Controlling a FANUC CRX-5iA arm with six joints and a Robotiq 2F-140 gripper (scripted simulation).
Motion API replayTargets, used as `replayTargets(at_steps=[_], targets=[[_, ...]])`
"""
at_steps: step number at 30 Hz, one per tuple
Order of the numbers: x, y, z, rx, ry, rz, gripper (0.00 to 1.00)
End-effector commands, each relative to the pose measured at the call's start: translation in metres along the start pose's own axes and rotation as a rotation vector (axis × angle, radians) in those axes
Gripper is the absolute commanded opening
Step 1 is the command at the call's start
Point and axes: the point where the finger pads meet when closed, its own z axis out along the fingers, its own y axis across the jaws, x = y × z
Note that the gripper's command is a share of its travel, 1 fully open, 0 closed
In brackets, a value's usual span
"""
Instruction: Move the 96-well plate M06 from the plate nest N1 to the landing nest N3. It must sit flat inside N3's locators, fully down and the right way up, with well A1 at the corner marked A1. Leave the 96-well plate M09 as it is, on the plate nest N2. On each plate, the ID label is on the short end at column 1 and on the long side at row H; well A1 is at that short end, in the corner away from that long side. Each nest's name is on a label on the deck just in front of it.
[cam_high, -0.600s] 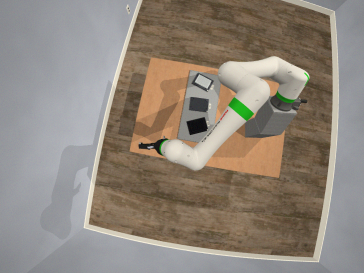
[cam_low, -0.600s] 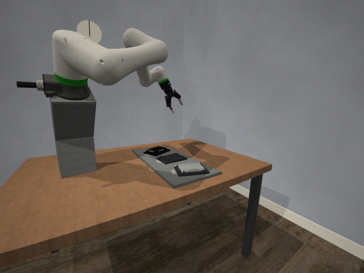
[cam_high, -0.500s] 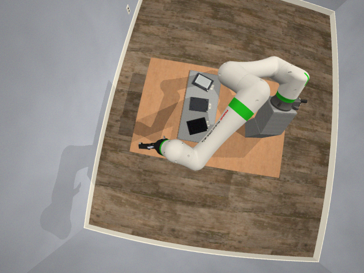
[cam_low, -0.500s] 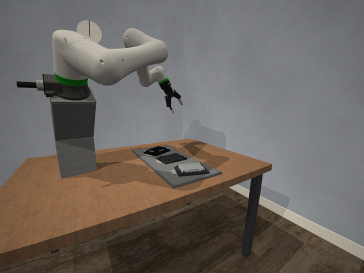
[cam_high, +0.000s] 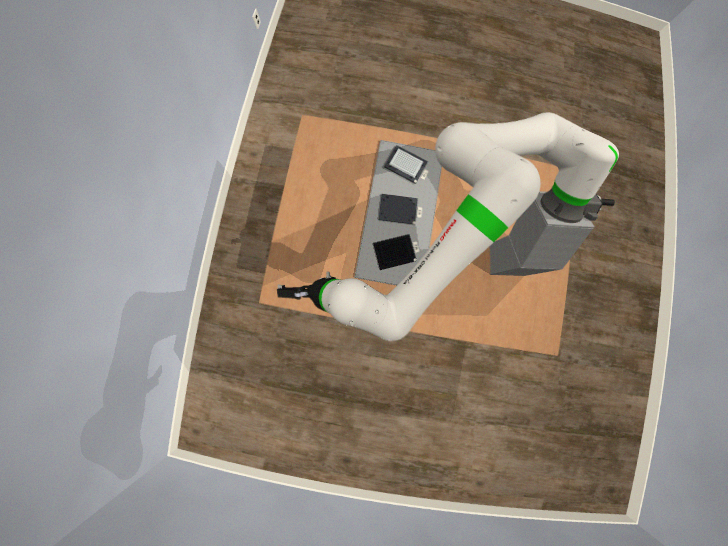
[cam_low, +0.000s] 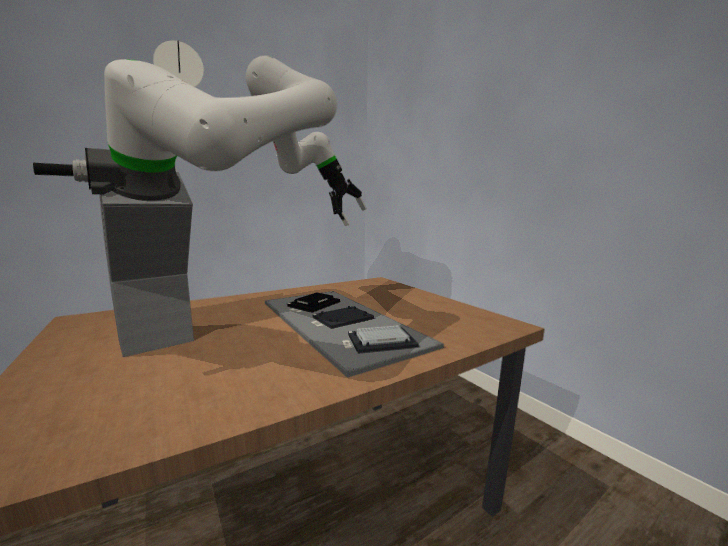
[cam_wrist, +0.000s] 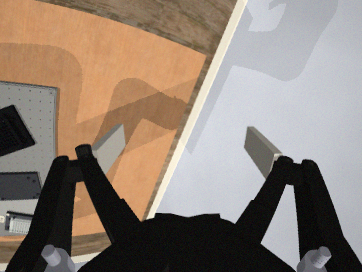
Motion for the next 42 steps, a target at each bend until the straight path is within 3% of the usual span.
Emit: replayTargets(at_steps=[1,4,7,14,16,17,19,20,21,22,23,26,27,28,30,31,34,35,38,39,42], targets=[[-0.002,0.0,0.001,0.001,0.0,0.005,1.0],[-0.02,-0.006,0.012,0.016,0.0,0.062,1.0],[-0.07,-0.026,0.04,0.059,-0.002,0.217,1.0],[-0.147,-0.068,0.078,0.129,-0.015,0.475,1.0],[-0.147,-0.068,0.078,0.129,-0.015,0.475,1.0],[-0.179,-0.09,0.092,0.157,-0.024,0.58,1.0],[-0.183,-0.092,0.094,0.157,-0.024,0.58,1.0],[-0.206,-0.111,0.103,0.187,-0.036,0.693,1.0],[-0.215,-0.117,0.107,0.187,-0.036,0.693,1.0],[-0.215,-0.117,0.107,0.187,-0.036,0.693,1.0],[-0.233,-0.135,0.113,0.219,-0.051,0.813,1.0],[-0.248,-0.147,0.118,0.219,-0.051,0.813,1.0],[-0.27,-0.17,0.125,0.251,-0.069,0.936,1.0],[-0.28,-0.179,0.128,0.251,-0.069,0.936,1.0],[-0.28,-0.179,0.128,0.251,-0.069,0.936,1.0],[-0.304,-0.208,0.133,0.283,-0.09,1.062,1.0],[-0.311,-0.214,0.135,0.283,-0.09,1.062,1.0],[-0.332,-0.244,0.138,0.315,-0.115,1.189,1.0],[-0.339,-0.252,0.139,0.315,-0.115,1.189,1.0],[-0.36,-0.284,0.141,0.346,-0.142,1.314,1.0],[-0.365,-0.29,0.141,0.346,-0.142,1.314,1.0]])
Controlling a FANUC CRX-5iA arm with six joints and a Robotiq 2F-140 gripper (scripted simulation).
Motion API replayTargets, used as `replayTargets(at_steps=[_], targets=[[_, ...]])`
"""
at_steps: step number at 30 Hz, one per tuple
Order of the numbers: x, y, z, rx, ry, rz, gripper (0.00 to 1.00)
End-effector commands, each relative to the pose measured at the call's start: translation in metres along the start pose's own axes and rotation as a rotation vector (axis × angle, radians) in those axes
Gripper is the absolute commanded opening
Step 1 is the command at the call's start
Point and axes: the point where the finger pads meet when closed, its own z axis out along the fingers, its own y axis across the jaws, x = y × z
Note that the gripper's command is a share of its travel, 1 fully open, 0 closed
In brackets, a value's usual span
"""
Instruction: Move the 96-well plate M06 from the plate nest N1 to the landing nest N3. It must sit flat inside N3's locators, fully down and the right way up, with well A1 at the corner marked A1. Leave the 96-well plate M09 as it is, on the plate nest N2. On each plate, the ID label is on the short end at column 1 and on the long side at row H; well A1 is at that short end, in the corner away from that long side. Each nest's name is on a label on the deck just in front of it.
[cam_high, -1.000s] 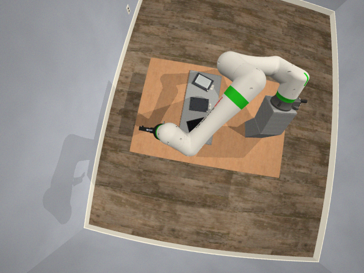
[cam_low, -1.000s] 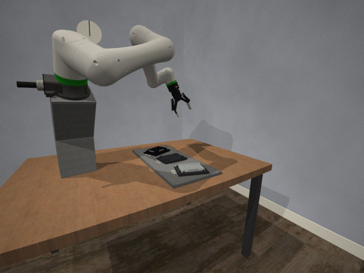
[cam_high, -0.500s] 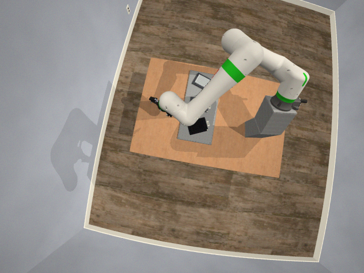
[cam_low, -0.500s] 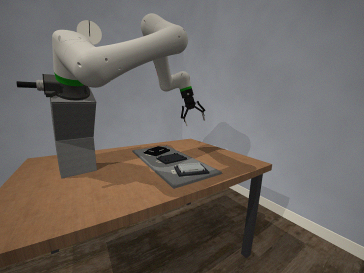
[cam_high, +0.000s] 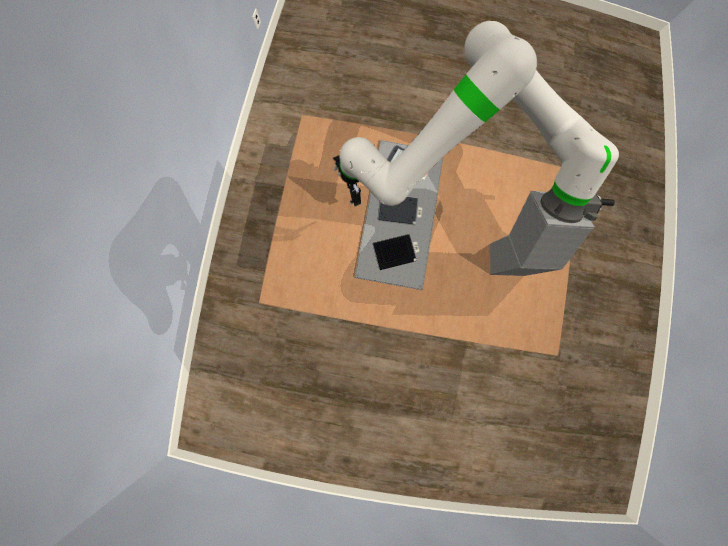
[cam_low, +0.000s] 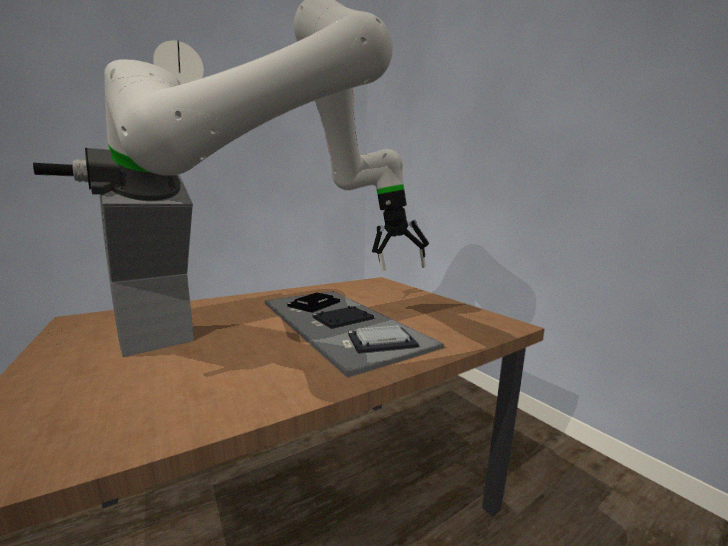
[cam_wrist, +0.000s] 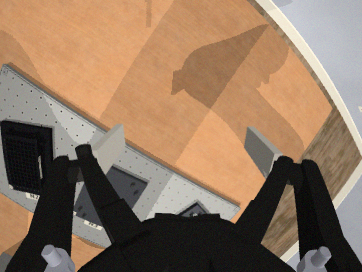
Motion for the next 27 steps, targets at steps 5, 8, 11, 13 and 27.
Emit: replayTargets(at_steps=[5,8,11,13,27], targets=[[-0.108,0.028,0.026,0.037,-0.029,0.317,1.0],[-0.108,0.028,0.026,0.037,-0.029,0.317,1.0],[-0.146,0.032,0.032,0.055,-0.051,0.429,1.0],[-0.181,0.034,0.036,0.07,-0.073,0.532,1.0],[-0.305,0.021,0.042,0.114,-0.16,0.906,1.0]])
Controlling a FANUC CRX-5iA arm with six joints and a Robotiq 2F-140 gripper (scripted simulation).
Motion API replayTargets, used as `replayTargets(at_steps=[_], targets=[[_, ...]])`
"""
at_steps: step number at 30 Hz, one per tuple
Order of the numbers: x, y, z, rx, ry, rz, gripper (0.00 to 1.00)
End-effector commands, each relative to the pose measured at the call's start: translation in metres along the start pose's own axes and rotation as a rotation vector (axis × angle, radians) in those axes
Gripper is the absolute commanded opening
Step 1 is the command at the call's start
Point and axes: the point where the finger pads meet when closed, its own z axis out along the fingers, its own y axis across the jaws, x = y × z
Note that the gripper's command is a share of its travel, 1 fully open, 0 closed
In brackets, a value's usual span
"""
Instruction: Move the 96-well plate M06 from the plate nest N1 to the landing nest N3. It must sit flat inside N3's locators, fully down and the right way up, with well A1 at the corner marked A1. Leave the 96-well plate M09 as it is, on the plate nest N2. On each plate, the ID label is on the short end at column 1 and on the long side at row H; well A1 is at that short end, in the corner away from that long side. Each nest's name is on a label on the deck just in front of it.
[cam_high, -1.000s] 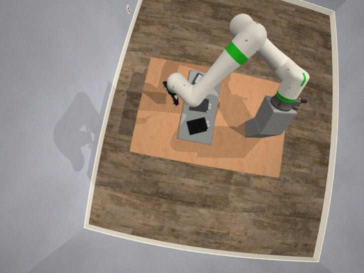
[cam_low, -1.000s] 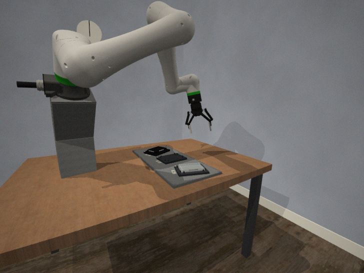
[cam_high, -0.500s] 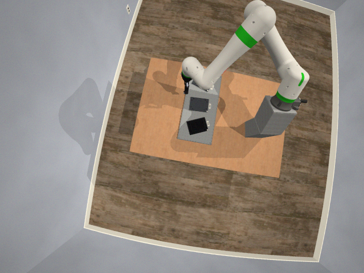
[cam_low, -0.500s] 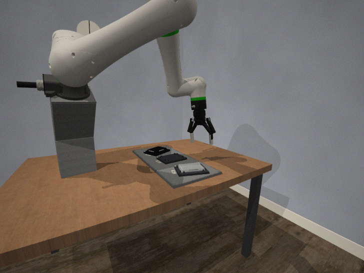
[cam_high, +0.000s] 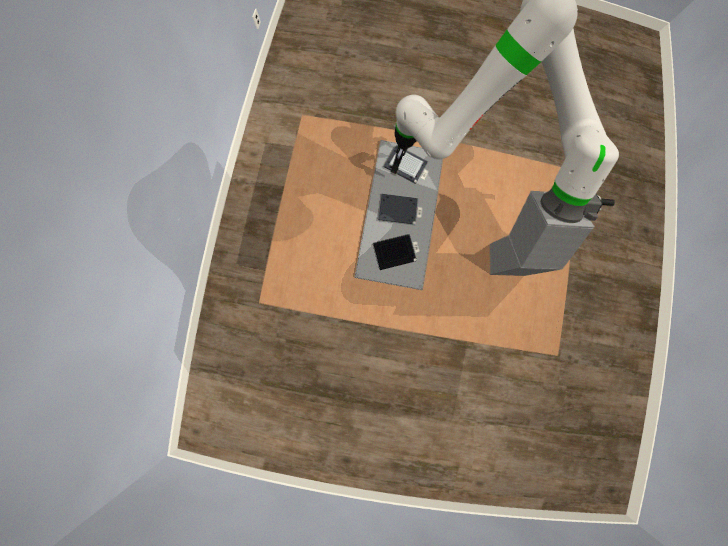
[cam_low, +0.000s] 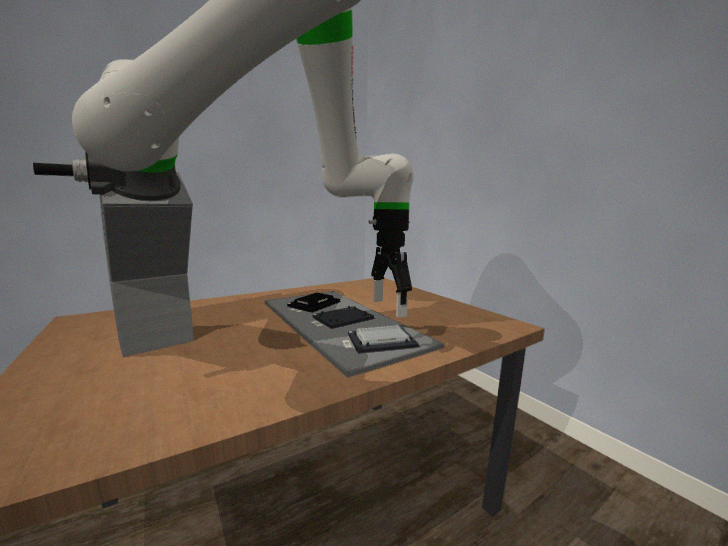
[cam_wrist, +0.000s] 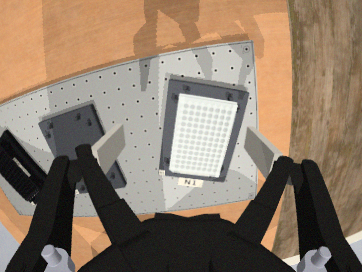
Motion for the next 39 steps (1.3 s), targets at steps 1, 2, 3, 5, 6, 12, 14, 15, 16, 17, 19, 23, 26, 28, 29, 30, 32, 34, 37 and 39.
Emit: replayTargets(at_steps=[1,2,3,5,6,12,14,15,16,17,19,23,26,28,29,30,32,34,37,39], targets=[[-0.0278,0.023,0.0031,0.005,0.001,0.111,1.0],[-0.0308,0.025,0.0035,0.006,-0.001,0.122,1.0],[-0.032,0.0258,0.0036,0.006,-0.002,0.127,1.0],[-0.0321,0.026,0.0037,0.006,-0.002,0.127,1.0],[-0.0321,0.026,0.0037,0.006,-0.002,0.127,1.0],[-0.0321,0.026,0.0037,0.006,-0.002,0.127,0.0],[-0.0321,0.026,0.0037,0.006,-0.002,0.127,0.0],[-0.0321,0.026,0.0037,0.006,-0.002,0.127,0.0],[-0.0321,0.026,0.0037,0.006,-0.002,0.127,0.0],[-0.0321,0.026,0.0037,0.006,-0.002,0.127,0.0],[-0.0321,0.026,0.0037,0.006,-0.002,0.127,0.0],[-0.0321,0.026,0.0037,0.006,-0.002,0.127,0.0],[-0.0321,0.026,0.0037,0.006,-0.002,0.127,0.0],[-0.0321,0.026,0.0037,0.006,-0.002,0.127,0.0],[-0.0321,0.026,0.0037,0.006,-0.002,0.127,0.0],[-0.0321,0.026,0.0037,0.006,-0.002,0.127,0.0],[-0.0321,0.026,0.0037,0.006,-0.002,0.127,0.0],[-0.0321,0.026,0.0037,0.006,-0.002,0.127,0.0],[-0.0321,0.026,0.0037,0.006,-0.002,0.127,0.0],[-0.0321,0.026,0.0037,0.006,-0.002,0.127,0.0]])
